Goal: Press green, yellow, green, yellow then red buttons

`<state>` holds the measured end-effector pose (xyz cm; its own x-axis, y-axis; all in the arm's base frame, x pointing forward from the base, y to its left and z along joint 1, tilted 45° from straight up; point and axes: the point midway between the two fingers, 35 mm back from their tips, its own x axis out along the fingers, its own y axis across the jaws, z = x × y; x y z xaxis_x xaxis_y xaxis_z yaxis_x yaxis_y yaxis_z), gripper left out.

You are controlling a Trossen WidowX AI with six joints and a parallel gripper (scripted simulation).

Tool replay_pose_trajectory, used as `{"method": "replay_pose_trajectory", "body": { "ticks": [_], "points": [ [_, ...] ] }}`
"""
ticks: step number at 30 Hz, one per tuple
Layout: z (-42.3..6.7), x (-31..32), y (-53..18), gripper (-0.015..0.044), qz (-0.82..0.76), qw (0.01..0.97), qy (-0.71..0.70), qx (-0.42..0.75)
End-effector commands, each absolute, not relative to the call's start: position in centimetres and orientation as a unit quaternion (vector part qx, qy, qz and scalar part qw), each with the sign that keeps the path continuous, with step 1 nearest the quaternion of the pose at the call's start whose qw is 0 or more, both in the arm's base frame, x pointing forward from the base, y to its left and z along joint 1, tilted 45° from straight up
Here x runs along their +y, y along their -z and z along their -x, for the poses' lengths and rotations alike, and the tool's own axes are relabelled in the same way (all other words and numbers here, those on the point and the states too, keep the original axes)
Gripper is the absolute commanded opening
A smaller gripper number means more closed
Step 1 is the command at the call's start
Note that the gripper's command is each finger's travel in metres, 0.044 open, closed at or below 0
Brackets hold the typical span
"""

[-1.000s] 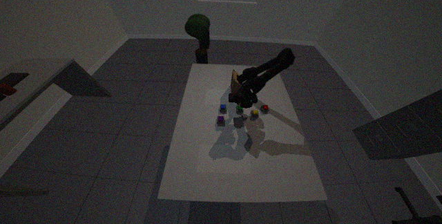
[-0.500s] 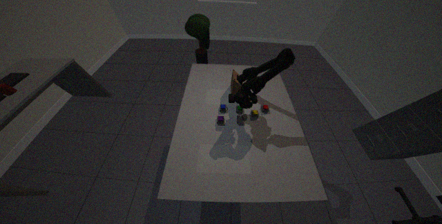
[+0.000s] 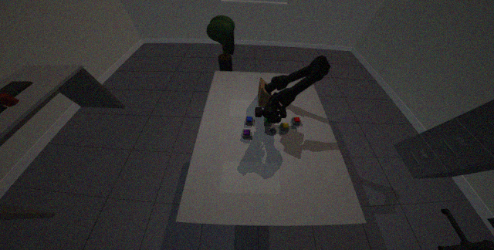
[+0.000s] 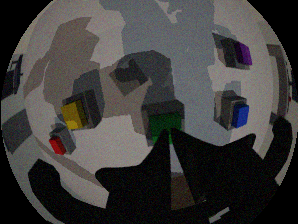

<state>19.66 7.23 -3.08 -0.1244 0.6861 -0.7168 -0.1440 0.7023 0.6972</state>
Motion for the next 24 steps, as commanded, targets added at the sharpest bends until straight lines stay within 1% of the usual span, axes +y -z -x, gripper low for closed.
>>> {"method": "replay_pose_trajectory", "body": {
  "ticks": [1,24],
  "points": [
    [-19.41,7.76,3.51,0.002,-0.204,0.628,-0.33,0.675],
    [-19.57,7.42,3.28,0.002,-0.202,0.63,-0.329,0.674]
  ]
}}
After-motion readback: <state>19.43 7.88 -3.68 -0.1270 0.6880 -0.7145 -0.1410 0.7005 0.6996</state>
